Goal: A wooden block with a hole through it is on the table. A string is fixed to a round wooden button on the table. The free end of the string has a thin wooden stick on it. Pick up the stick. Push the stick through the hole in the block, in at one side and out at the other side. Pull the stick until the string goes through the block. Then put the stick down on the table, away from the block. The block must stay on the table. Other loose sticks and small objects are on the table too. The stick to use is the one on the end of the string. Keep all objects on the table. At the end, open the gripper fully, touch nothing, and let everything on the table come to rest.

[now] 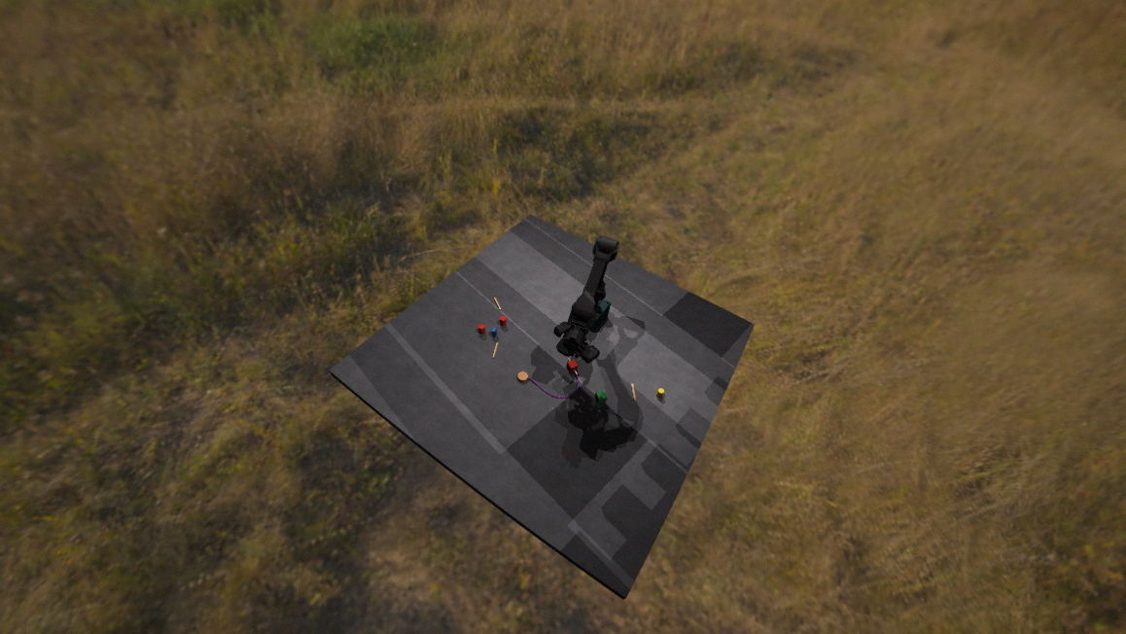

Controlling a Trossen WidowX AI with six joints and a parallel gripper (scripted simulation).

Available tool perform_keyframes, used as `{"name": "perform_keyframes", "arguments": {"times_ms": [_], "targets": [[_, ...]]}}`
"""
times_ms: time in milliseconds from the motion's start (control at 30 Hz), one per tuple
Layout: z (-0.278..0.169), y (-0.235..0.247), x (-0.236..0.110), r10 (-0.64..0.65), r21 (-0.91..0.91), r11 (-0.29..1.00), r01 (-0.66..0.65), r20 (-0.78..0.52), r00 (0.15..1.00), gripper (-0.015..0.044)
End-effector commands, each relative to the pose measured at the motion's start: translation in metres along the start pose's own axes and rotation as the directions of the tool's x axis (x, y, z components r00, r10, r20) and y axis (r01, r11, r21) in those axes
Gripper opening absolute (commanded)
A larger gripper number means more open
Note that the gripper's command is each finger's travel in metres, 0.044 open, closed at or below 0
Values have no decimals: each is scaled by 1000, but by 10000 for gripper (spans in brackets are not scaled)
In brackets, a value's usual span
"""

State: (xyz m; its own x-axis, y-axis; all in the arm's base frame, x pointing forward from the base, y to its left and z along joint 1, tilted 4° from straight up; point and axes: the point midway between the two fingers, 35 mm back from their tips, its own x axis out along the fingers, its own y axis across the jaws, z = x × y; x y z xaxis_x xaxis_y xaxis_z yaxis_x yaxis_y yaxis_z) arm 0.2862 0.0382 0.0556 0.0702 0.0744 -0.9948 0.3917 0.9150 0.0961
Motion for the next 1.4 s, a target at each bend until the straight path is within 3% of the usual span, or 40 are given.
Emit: {"name": "perform_keyframes", "arguments": {"times_ms": [0, 333, 1367], "targets": [[-8, -18, 0, -6, -719, 695, 3, -2, 1000, 123], [-11, -24, 0, -8, -953, 304, -1, -4, 1000, 123], [-9, -23, 14, -8, -955, 295, -1, -4, 1000, 123]]}}
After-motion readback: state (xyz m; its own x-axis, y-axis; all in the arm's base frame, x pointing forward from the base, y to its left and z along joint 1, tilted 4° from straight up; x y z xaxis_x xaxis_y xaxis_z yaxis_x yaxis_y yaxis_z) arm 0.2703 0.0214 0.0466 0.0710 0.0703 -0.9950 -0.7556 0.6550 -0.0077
